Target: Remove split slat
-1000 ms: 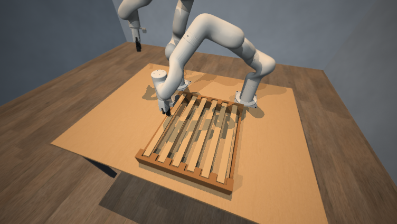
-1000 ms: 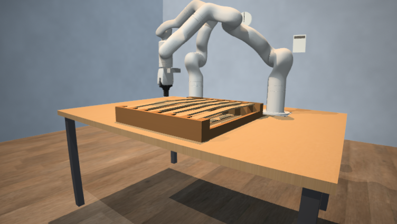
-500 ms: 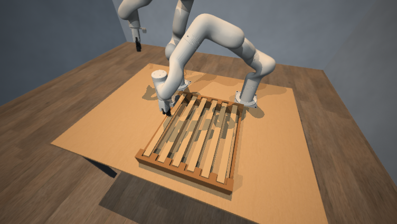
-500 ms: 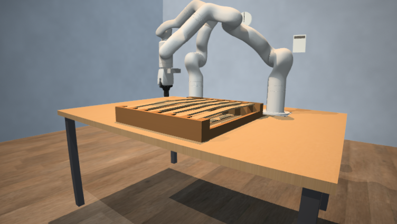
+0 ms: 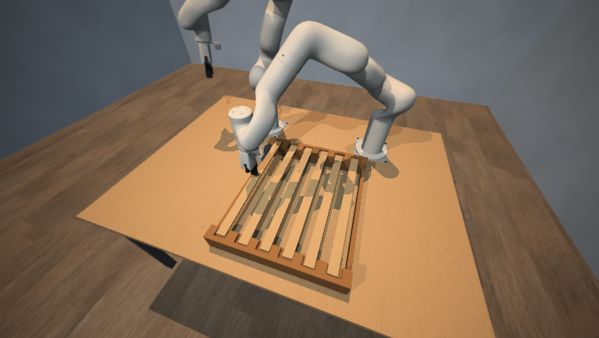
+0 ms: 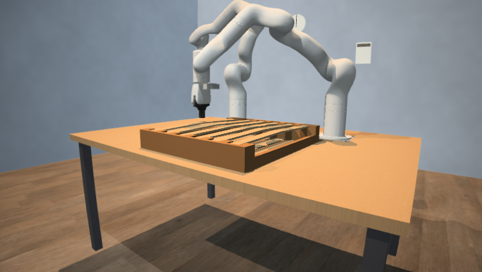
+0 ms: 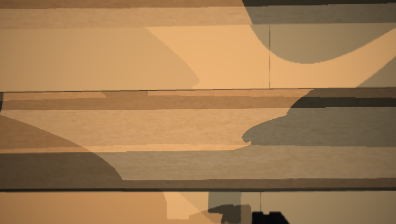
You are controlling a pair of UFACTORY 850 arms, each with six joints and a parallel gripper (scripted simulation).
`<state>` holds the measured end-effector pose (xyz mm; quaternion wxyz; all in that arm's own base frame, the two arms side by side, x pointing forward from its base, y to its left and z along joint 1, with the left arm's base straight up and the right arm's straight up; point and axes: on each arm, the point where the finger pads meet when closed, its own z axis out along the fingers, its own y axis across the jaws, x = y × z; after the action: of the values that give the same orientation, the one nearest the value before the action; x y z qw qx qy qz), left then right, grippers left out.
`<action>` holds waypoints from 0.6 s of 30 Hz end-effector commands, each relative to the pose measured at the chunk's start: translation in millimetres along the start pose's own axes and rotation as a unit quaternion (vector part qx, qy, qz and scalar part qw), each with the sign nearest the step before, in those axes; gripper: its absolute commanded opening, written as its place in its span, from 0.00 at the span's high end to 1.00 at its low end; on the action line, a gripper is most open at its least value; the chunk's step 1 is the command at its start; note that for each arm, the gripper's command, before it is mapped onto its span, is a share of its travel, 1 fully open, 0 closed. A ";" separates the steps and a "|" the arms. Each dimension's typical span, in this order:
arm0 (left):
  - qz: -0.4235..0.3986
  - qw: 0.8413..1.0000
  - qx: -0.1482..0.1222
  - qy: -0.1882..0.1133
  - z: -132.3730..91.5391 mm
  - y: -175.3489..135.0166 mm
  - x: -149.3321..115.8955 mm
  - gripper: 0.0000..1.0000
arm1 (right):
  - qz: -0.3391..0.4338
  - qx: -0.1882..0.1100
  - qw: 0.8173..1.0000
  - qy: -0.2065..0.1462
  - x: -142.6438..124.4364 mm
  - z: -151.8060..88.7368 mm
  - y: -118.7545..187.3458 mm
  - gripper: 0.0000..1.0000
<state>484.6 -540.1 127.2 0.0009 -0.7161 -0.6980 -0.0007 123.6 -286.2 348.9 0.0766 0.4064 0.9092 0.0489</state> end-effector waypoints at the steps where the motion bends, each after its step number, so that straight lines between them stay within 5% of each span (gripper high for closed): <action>1: 0.000 1.000 -0.001 -0.001 -1.4 0.6 -0.6 1.00 | 0.000 0.000 1.000 -0.001 -0.6 -0.7 -0.1 0.00; 18: 0.000 1.000 -0.001 -0.001 0.6 0.8 -0.8 1.00 | 0.000 0.000 1.000 -0.001 -0.6 -0.7 -0.1 0.00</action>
<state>484.8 -540.2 125.2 0.0009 -0.7161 -0.6980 -0.0007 123.6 -286.2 348.9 0.0766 0.4064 0.9092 0.0489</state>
